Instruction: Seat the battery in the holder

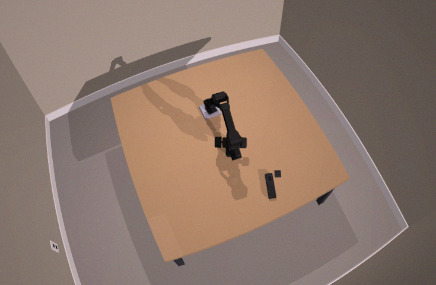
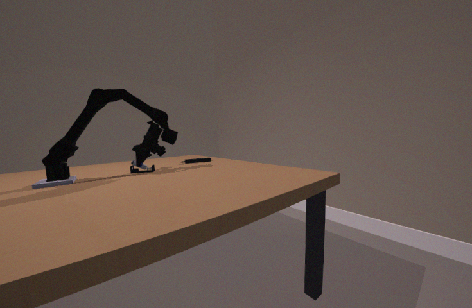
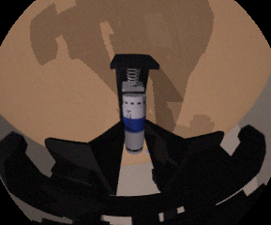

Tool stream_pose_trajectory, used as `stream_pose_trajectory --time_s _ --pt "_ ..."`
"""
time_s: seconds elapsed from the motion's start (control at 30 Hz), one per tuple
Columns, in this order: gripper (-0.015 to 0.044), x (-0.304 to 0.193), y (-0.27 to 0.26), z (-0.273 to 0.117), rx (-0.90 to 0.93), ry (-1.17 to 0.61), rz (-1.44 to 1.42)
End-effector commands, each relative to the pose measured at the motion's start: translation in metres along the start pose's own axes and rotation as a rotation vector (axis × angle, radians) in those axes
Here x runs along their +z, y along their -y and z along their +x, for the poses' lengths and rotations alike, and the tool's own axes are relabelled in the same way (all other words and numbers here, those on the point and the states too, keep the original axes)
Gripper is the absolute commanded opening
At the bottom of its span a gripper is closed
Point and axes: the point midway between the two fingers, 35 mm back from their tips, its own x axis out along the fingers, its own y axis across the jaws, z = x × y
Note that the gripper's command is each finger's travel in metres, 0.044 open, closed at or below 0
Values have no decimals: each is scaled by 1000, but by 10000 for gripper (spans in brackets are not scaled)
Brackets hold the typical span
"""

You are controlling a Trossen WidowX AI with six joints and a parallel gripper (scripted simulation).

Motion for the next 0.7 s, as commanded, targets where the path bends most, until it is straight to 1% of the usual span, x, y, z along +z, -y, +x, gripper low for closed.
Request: stream_pose_trajectory --time_s 0.0,0.67 --pt "76 2 -1 1 6 -28 -5" --pt "76 13 -1 -1 -4 -37 -6"
